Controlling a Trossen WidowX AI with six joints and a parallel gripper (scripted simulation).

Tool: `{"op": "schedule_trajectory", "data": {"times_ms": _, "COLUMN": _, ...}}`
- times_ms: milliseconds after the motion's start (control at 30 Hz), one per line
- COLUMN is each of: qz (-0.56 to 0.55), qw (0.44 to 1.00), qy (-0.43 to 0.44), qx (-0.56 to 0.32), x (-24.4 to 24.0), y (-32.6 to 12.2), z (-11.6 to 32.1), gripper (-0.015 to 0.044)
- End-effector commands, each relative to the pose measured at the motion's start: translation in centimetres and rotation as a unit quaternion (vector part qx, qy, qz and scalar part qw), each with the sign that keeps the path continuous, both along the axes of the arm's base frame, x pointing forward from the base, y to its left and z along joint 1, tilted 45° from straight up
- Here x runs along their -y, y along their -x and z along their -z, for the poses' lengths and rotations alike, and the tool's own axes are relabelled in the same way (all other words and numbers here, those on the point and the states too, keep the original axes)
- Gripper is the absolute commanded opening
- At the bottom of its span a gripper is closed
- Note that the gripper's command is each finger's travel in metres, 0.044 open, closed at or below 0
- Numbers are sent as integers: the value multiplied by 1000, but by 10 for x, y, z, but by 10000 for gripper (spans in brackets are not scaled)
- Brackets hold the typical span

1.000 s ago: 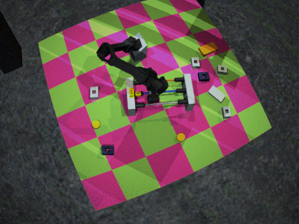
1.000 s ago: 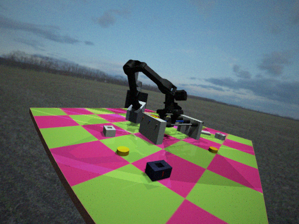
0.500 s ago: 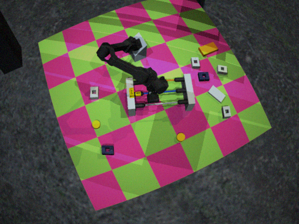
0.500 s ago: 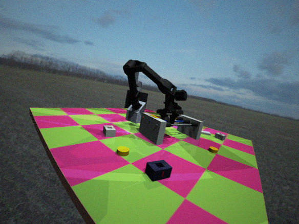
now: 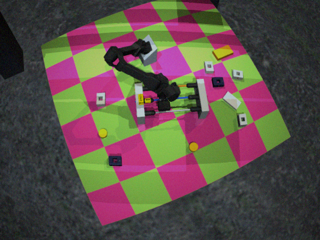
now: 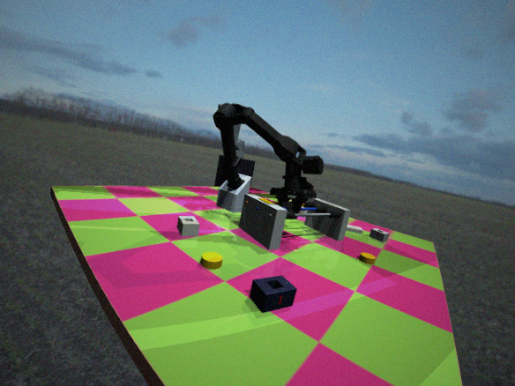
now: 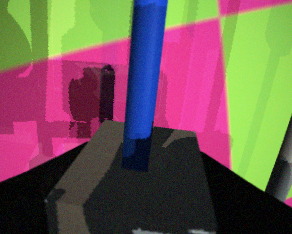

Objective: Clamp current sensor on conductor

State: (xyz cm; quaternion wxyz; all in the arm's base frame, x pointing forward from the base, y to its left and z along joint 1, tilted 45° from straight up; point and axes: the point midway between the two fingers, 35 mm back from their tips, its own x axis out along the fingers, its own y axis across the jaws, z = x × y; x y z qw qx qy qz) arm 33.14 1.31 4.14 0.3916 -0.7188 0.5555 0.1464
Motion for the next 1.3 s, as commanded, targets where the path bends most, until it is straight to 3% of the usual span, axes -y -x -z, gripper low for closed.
{"op": "schedule_trajectory", "data": {"times_ms": 0, "qz": -2, "qw": 1000, "qy": 3, "qx": -2, "x": 1, "y": 1, "z": 0, "gripper": 0}}
{"op": "schedule_trajectory", "data": {"times_ms": 300, "qz": 2, "qw": 1000, "qy": 1, "qx": -7, "x": 1, "y": 1, "z": 0, "gripper": 0}}
{"op": "schedule_trajectory", "data": {"times_ms": 633, "qz": 83, "qw": 992, "qy": -29, "qx": -93, "x": 1, "y": 0, "z": 1, "gripper": 0}}
{"op": "schedule_trajectory", "data": {"times_ms": 1167, "qz": 83, "qw": 992, "qy": -28, "qx": -95, "x": 5, "y": 0, "z": 4, "gripper": 0}}
{"op": "schedule_trajectory", "data": {"times_ms": 1267, "qz": 81, "qw": 992, "qy": -27, "qx": -97, "x": 2, "y": 1, "z": 1, "gripper": 79}}
